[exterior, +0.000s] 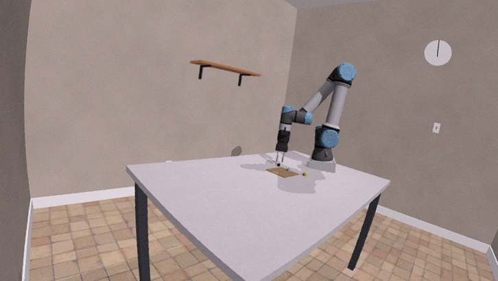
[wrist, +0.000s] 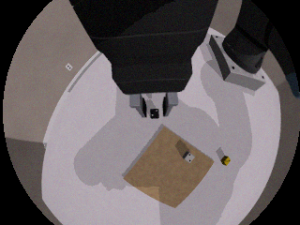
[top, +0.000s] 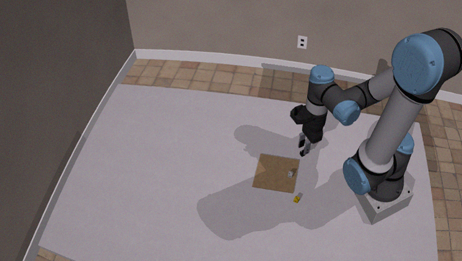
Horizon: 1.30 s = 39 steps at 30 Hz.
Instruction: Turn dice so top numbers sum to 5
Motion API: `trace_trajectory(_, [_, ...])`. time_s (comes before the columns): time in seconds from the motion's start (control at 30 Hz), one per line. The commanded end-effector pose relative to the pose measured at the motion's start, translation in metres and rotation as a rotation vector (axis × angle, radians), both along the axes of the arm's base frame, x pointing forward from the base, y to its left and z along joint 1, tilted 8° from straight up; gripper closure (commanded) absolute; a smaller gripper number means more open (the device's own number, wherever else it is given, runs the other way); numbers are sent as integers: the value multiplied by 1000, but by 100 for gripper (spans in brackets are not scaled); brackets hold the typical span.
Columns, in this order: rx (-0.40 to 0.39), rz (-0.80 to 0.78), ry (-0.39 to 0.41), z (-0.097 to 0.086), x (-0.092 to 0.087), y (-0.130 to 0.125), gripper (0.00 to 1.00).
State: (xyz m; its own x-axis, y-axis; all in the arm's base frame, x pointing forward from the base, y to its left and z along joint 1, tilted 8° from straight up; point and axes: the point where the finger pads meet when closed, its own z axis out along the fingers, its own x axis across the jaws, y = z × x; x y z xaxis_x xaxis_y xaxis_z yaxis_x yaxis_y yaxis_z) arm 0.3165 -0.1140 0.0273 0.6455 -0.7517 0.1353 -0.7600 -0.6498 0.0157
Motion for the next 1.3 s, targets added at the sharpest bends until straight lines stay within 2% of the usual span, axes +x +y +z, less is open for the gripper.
trace_trajectory(0.0, [-1, 0, -1, -2, 1, -1, 36])
trace_trajectory(1.27, [-1, 0, -1, -5, 1, -1, 36])
